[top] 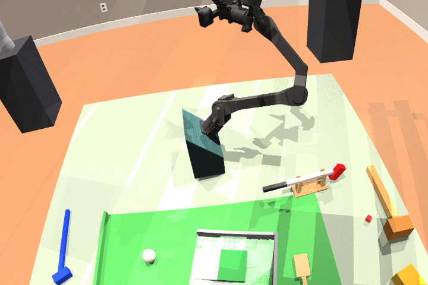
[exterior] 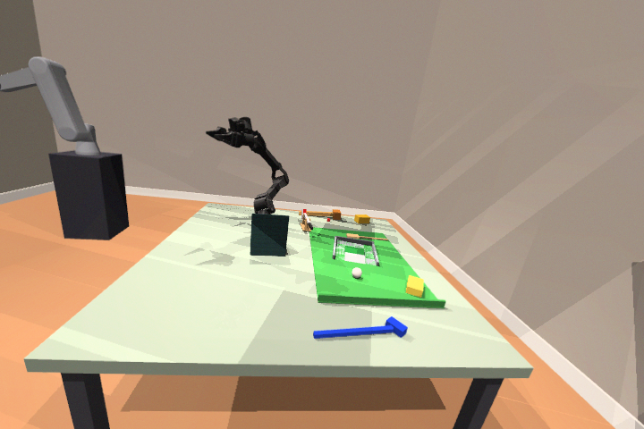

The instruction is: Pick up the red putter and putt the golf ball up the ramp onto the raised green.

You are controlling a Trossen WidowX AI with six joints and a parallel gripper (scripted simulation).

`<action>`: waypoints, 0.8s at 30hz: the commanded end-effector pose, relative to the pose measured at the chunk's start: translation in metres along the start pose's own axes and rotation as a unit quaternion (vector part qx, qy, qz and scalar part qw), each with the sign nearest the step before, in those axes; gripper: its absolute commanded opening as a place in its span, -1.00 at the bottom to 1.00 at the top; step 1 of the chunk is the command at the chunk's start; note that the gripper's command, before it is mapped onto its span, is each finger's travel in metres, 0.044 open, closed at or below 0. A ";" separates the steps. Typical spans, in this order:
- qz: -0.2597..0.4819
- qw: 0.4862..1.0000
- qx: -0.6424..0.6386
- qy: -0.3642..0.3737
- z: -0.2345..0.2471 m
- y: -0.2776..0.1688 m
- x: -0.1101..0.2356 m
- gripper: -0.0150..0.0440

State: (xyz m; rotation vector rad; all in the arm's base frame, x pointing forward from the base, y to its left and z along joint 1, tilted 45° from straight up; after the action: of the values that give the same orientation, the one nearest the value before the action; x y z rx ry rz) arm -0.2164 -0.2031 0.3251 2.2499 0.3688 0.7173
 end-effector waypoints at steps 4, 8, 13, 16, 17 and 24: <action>-0.028 0.998 -0.002 0.053 0.032 0.015 0.000 1.00; -0.059 0.979 0.096 0.171 0.098 0.027 0.008 1.00; -0.098 0.936 0.184 0.282 0.163 0.033 0.035 1.00; -0.122 0.901 0.235 0.343 0.198 0.032 0.056 1.00; -0.130 0.888 0.252 0.363 0.210 0.031 0.064 1.00; -0.193 0.750 0.385 0.503 0.287 0.006 0.134 1.00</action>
State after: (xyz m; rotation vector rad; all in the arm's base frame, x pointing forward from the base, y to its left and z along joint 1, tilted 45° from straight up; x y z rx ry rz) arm 0.0100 -0.3154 0.2379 2.1721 1.5880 1.5710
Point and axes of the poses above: the point midway between the two fingers, 35 mm back from their tips, its own x axis back along the fingers, its own z axis across the jaws, y = z × x, the point moved 1 cm from there along x, back along the fingers, and after that the axes turned 4 degrees about -x, right-handed, at the moved point
